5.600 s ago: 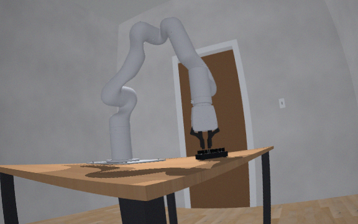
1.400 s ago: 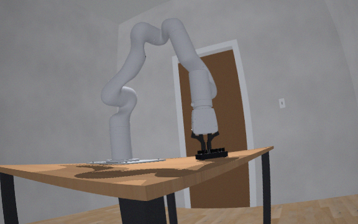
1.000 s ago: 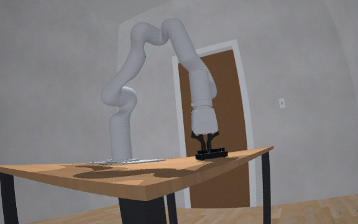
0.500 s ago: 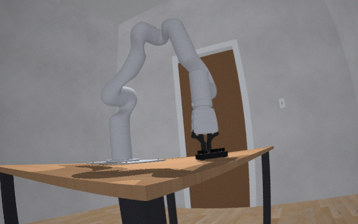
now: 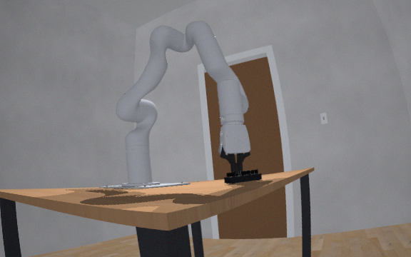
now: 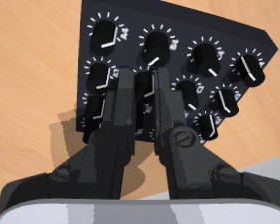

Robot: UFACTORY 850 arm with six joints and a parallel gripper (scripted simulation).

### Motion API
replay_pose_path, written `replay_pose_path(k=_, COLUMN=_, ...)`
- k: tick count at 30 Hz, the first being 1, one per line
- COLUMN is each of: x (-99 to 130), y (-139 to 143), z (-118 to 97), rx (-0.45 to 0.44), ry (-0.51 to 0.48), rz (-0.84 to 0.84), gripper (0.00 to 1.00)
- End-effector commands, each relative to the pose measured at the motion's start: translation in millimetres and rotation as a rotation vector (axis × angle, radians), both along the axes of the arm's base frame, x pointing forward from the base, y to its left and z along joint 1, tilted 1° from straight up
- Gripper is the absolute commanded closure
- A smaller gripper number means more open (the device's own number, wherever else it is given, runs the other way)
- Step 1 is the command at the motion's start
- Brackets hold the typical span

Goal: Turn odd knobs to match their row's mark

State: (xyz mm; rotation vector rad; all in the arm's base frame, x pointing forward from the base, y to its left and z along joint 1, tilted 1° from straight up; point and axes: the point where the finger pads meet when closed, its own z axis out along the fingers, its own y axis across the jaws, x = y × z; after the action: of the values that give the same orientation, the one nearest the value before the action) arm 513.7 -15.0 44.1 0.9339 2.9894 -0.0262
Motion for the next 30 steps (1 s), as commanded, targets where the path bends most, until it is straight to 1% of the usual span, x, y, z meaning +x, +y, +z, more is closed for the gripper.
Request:
replay_pose_path(k=1, x=0.9, y=0.0, z=0.7, rx=0.008, ry=0.0, rz=0.101, gripper=0.92)
replay_pose_path(k=3, x=0.9, y=0.0, z=0.7, rx=0.007, ry=0.001, rz=0.148, gripper=0.92)
replay_pose_path(k=5, x=0.9, y=0.0, z=0.7, rx=0.007, ry=0.001, rz=0.148, gripper=0.92)
replay_pose_path(k=20, x=0.9, y=0.0, z=0.7, rx=0.005, ry=0.007, rz=0.537, gripper=0.92)
replay_pose_path(k=22, x=0.9, y=0.0, z=0.7, rx=0.005, ry=0.007, rz=0.537, gripper=0.92)
replay_pose_path(k=30, x=0.9, y=0.0, z=0.7, rx=0.004, ry=0.01, rz=0.75, gripper=0.92)
